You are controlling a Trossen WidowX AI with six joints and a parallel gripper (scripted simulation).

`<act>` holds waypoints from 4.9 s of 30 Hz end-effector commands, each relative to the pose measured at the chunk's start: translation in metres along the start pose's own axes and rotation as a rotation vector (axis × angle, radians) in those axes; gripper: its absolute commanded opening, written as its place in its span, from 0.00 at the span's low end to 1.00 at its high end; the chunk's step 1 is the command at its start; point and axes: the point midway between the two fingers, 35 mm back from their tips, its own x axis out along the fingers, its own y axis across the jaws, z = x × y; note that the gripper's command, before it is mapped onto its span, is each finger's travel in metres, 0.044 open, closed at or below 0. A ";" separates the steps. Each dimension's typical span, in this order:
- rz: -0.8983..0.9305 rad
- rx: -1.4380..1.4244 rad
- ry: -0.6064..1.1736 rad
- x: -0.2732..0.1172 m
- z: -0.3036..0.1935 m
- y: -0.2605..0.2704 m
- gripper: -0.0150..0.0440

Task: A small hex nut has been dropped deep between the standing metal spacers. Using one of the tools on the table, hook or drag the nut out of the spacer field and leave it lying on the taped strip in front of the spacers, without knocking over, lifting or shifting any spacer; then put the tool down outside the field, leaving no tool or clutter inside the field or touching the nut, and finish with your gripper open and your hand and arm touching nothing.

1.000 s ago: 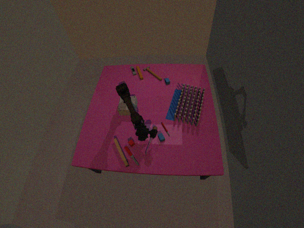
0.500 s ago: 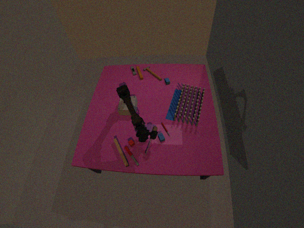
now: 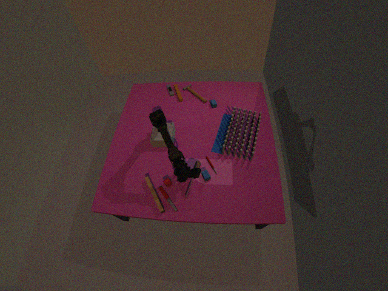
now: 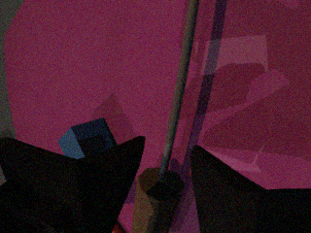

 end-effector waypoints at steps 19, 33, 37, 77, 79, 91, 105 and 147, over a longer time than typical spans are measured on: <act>0.003 -0.003 0.002 -0.053 0.000 0.024 0.25; 0.004 -0.007 0.006 -0.051 -0.034 0.015 0.25; 0.004 -0.008 0.007 -0.050 -0.040 0.013 0.25; 0.004 -0.006 0.007 0.005 -0.035 -0.010 0.25; 0.007 -0.004 0.007 0.005 -0.035 -0.010 0.25; 0.028 -0.003 0.005 0.005 -0.035 -0.010 0.25; 0.051 -0.002 0.002 0.005 -0.035 -0.010 0.25; 0.073 -0.006 0.002 -0.063 -0.033 0.026 1.00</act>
